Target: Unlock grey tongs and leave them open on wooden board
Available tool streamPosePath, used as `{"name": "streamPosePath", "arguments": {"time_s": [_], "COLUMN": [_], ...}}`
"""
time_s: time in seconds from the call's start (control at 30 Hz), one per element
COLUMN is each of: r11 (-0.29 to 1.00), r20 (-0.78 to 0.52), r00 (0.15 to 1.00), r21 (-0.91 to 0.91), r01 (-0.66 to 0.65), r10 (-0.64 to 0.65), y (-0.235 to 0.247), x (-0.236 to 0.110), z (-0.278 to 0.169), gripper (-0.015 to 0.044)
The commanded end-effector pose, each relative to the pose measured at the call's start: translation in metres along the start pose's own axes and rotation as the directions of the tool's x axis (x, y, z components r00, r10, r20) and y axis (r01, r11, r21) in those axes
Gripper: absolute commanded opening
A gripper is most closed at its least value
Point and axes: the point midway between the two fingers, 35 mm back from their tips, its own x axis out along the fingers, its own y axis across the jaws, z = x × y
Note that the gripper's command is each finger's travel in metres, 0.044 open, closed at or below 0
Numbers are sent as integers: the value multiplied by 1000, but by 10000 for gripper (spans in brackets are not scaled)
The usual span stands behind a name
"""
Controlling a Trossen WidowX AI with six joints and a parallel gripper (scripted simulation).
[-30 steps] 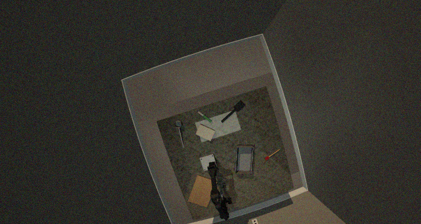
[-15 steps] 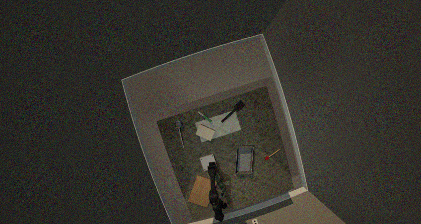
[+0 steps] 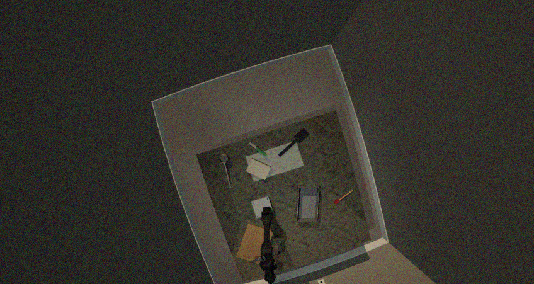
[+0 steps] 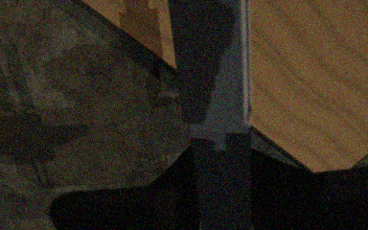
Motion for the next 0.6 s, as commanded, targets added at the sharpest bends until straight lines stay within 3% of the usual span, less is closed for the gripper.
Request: {"name": "streamPosePath", "arguments": {"time_s": [0.0, 0.27, 0.57], "r11": [990, 885, 645], "r20": [6, 7, 10], "r00": [1000, 1000, 1000], "r21": [142, 467, 764], "r01": [-2, -3, -6], "r10": [2, -1, -2], "y": [-2, -10, -21], "x": [-1, -1, -1], "z": [11, 34, 60], "gripper": [-150, -150, -150]}}
